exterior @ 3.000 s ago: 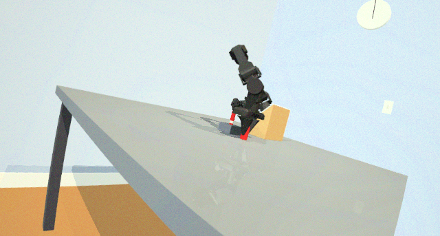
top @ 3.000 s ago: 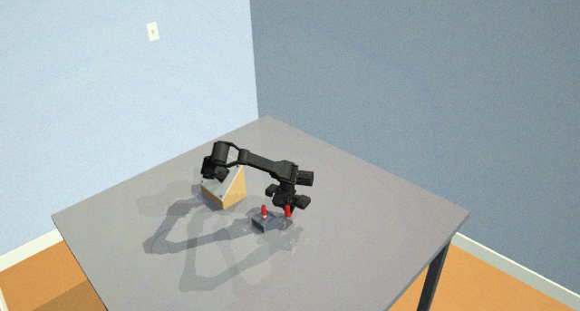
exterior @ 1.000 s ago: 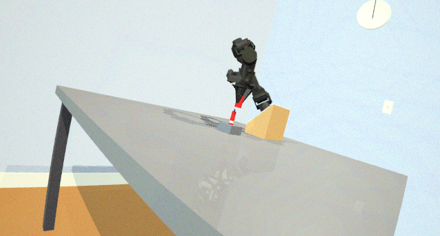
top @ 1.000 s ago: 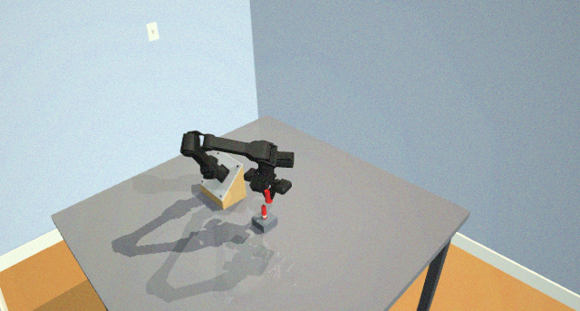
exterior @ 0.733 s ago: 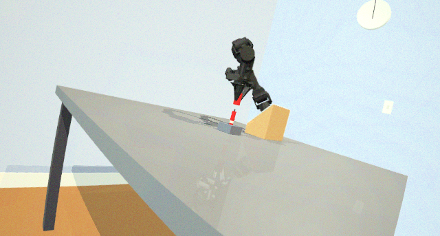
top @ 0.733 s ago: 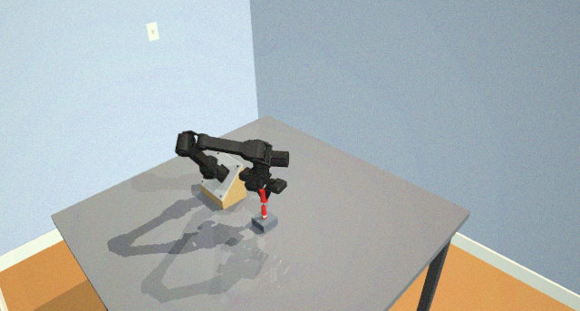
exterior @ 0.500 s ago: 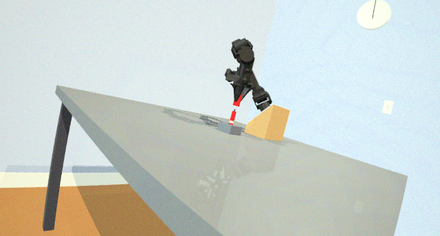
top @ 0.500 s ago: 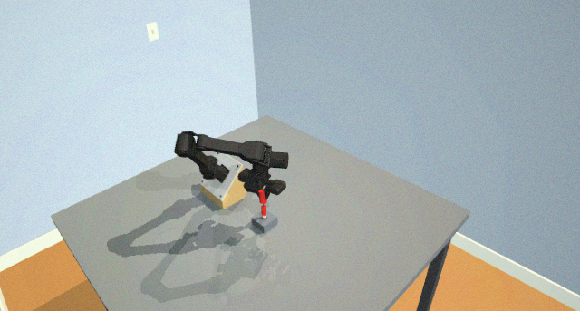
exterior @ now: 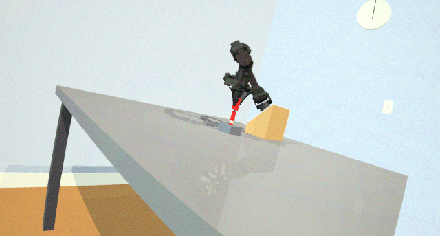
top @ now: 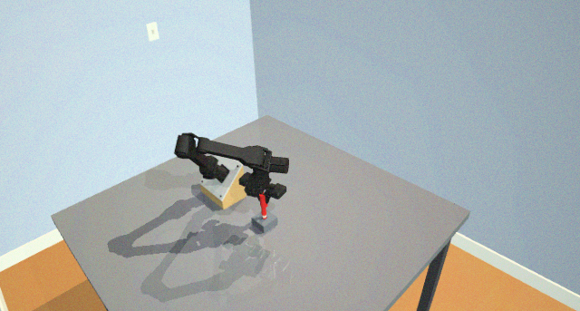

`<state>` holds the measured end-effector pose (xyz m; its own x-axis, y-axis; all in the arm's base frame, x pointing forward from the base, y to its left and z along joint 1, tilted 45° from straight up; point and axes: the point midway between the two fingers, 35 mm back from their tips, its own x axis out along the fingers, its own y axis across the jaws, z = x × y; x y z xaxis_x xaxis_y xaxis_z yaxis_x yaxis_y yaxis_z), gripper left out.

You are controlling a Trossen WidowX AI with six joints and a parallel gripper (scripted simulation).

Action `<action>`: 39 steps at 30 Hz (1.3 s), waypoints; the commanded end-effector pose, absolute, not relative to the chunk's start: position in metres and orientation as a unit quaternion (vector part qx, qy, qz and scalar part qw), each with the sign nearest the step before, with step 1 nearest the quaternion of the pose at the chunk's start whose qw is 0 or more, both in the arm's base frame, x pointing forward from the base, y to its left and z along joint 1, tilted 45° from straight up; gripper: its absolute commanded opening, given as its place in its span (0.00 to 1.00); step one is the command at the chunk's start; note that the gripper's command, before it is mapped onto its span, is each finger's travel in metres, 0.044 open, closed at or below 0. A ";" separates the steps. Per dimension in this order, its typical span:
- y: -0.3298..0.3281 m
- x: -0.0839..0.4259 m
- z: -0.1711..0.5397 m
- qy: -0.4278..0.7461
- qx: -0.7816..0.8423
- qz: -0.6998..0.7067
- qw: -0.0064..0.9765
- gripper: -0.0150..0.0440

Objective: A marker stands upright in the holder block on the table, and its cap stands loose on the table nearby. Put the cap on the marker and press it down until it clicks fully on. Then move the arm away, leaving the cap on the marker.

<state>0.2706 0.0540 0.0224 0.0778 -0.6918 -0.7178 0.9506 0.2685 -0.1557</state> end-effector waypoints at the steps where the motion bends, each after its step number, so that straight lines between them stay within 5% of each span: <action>1: 0.048 0.270 0.017 0.358 0.176 -0.578 0.712 0.25; 37: 0.025 0.271 -0.005 0.357 0.176 -0.578 0.712 0.25; 39: 0.026 0.272 -0.004 0.357 0.178 -0.579 0.711 0.34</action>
<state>0.2714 0.0256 -0.0045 0.0753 -0.6961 -0.7139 0.9506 0.2663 -0.1593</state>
